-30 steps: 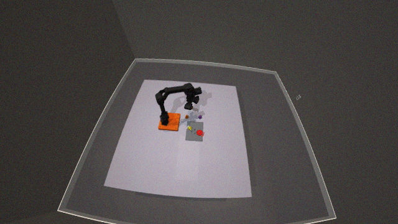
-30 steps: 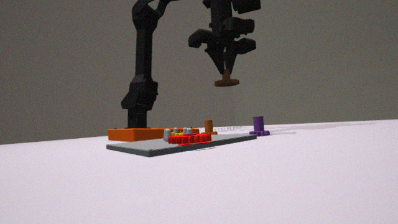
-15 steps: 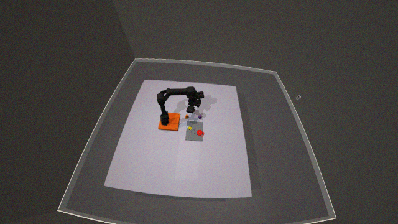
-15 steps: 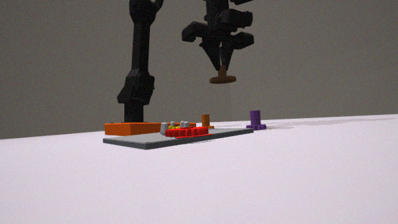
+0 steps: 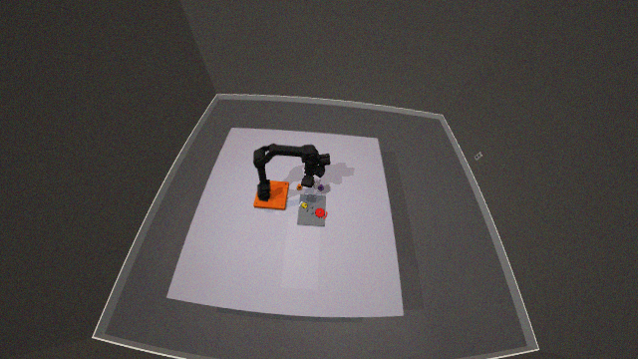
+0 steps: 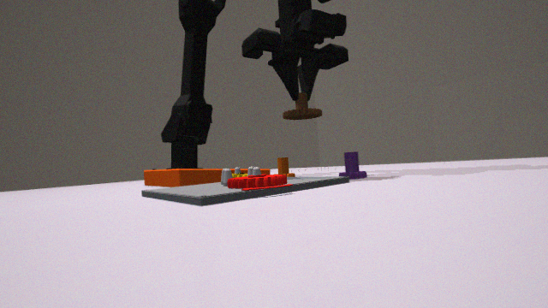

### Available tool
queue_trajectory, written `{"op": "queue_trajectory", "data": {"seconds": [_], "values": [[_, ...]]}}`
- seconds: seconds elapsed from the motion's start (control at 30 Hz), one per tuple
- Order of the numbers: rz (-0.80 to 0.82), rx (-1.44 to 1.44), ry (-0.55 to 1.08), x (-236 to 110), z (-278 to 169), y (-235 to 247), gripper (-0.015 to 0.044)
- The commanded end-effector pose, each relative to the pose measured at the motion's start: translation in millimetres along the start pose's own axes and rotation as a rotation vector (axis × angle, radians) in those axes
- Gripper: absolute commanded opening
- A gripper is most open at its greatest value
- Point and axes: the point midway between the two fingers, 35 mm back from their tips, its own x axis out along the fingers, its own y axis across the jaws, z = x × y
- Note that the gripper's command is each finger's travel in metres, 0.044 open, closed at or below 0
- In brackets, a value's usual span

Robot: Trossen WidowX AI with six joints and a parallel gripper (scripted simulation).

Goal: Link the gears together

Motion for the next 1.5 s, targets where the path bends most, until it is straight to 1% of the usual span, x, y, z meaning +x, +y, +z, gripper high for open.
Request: {"op": "queue_trajectory", "data": {"seconds": [0.0,0.57,1.47], "values": [[0.003,-0.004,0.001,4,5,-7,0.0],[0.01,0.016,0.005,16,20,-38,0.0],[0.0,-0.003,-0.001,38,41,-99,0.0]]}}
